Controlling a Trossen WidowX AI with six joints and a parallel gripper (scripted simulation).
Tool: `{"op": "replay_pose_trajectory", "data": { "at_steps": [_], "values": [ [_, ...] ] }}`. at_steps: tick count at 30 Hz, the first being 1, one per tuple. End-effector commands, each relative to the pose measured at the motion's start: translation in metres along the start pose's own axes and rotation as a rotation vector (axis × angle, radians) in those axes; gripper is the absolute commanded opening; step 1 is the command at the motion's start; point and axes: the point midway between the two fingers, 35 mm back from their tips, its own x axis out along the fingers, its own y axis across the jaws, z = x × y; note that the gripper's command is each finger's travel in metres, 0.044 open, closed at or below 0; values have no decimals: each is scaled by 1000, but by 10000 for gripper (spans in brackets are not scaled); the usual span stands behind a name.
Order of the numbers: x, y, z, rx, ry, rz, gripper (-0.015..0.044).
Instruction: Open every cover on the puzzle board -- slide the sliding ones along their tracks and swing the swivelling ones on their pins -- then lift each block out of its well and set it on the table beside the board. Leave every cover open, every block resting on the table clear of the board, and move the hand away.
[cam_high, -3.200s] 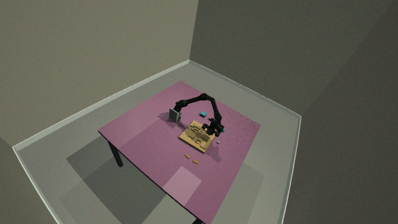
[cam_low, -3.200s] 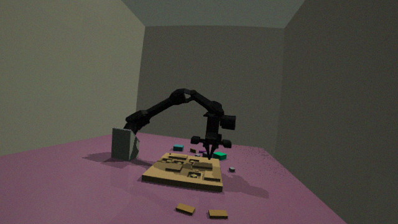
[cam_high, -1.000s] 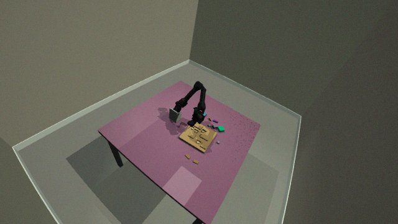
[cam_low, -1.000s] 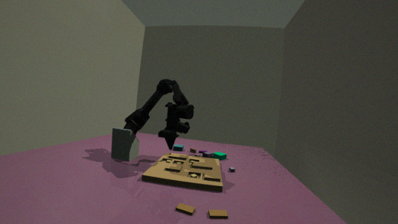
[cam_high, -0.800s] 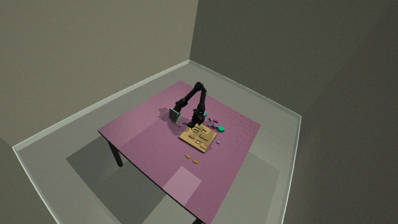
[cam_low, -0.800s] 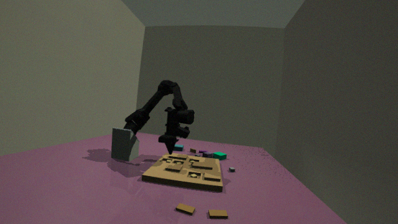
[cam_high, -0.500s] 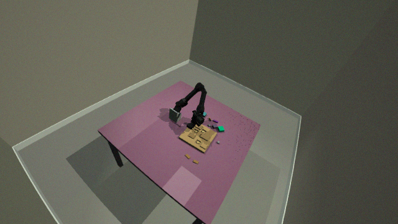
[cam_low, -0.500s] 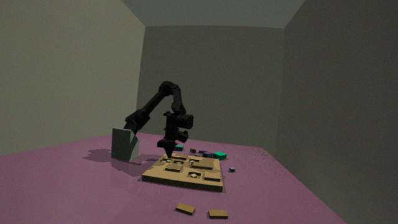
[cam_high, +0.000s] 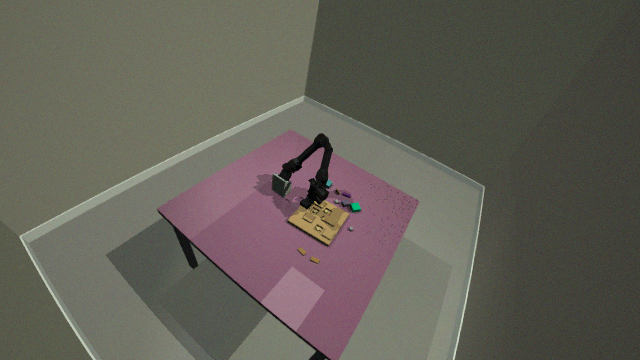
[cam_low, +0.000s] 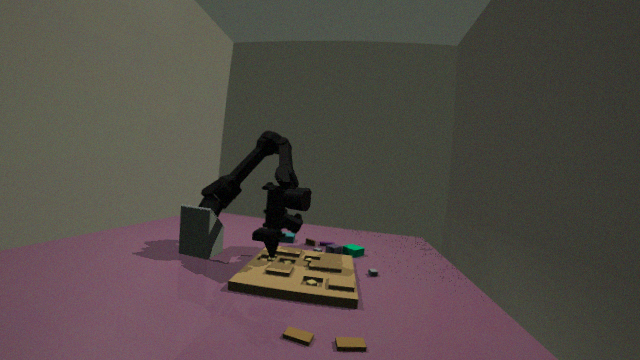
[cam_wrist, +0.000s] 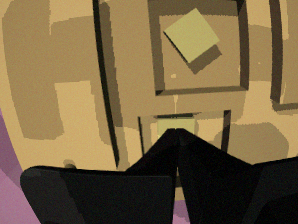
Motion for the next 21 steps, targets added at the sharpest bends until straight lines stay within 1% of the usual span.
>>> {"op": "replay_pose_trajectory", "data": {
  "at_steps": [1,21],
  "values": [
    [1,0,-1,6,2,4,0],
    [6,-10,-16,6,3,3,0]
  ]
}}
